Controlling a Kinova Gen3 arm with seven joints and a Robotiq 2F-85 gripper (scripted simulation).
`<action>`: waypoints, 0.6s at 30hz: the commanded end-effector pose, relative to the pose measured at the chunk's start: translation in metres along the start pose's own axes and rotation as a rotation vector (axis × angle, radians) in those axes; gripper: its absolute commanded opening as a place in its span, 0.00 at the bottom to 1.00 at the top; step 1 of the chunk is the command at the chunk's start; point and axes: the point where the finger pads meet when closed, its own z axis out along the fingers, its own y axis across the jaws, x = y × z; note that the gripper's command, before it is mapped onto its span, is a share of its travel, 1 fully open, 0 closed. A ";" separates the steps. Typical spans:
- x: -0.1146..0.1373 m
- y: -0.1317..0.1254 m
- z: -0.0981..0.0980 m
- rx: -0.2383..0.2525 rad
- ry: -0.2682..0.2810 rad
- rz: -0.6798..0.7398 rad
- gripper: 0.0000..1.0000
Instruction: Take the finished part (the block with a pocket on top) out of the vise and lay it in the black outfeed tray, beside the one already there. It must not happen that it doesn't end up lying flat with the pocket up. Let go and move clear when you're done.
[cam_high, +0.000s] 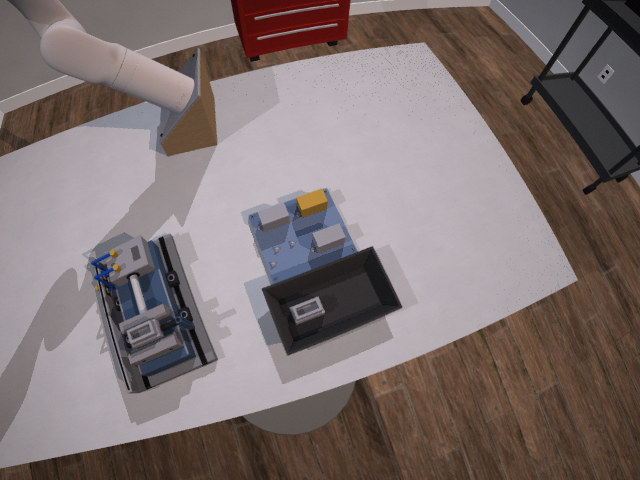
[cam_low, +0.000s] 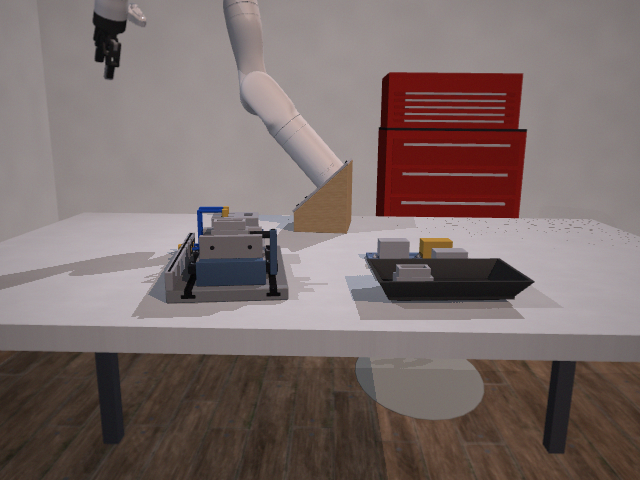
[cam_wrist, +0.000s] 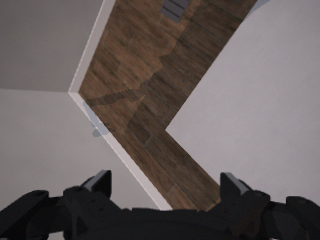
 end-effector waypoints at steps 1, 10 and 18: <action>0.000 -0.001 -0.001 0.004 0.000 0.004 1.00; -0.012 0.010 -0.016 -0.004 -0.034 0.043 1.00; -0.018 0.016 -0.025 -0.008 -0.053 0.063 1.00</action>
